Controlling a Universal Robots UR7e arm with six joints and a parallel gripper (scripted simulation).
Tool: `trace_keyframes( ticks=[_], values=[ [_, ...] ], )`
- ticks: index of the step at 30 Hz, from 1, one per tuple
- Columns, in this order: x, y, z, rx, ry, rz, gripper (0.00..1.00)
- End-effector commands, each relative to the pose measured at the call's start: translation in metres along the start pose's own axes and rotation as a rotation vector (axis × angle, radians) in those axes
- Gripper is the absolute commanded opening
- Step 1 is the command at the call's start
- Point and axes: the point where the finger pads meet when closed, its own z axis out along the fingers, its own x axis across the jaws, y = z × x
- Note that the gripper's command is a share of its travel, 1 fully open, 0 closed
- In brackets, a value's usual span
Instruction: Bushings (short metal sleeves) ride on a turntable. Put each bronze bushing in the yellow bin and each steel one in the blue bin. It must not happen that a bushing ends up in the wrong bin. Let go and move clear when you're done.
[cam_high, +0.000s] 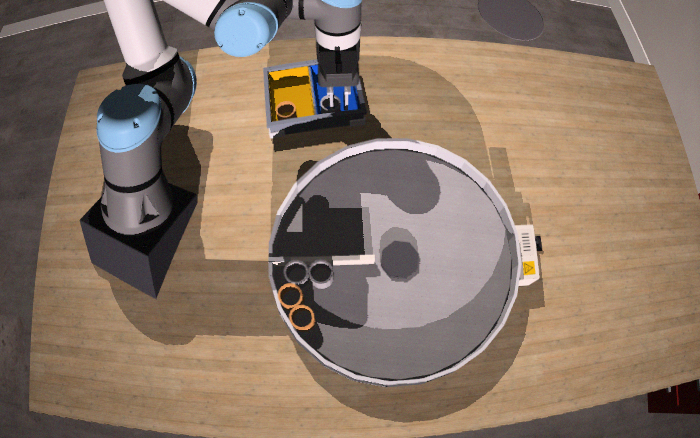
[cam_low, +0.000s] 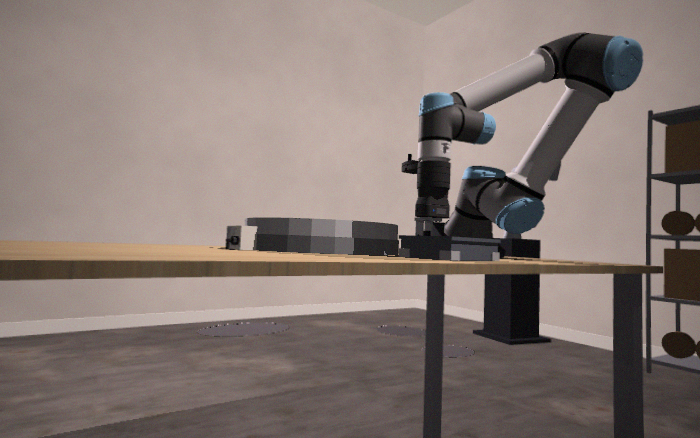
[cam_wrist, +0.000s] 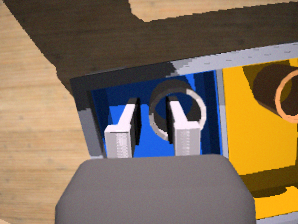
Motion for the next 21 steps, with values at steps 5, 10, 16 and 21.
trace_keyframes(
  ticks=[5, 10, 16, 21],
  values=[
    [-0.0003, 0.0001, -0.0003, 0.000, -0.001, 0.000, 0.47],
    [-0.0003, 0.0001, -0.0003, 0.000, -0.001, 0.000, 0.47],
    [0.0021, -0.0005, -0.0010, 0.000, 0.001, 0.000, 0.47],
    [0.0027, -0.0007, -0.0012, 0.001, 0.002, 0.000, 0.47]
  ],
)
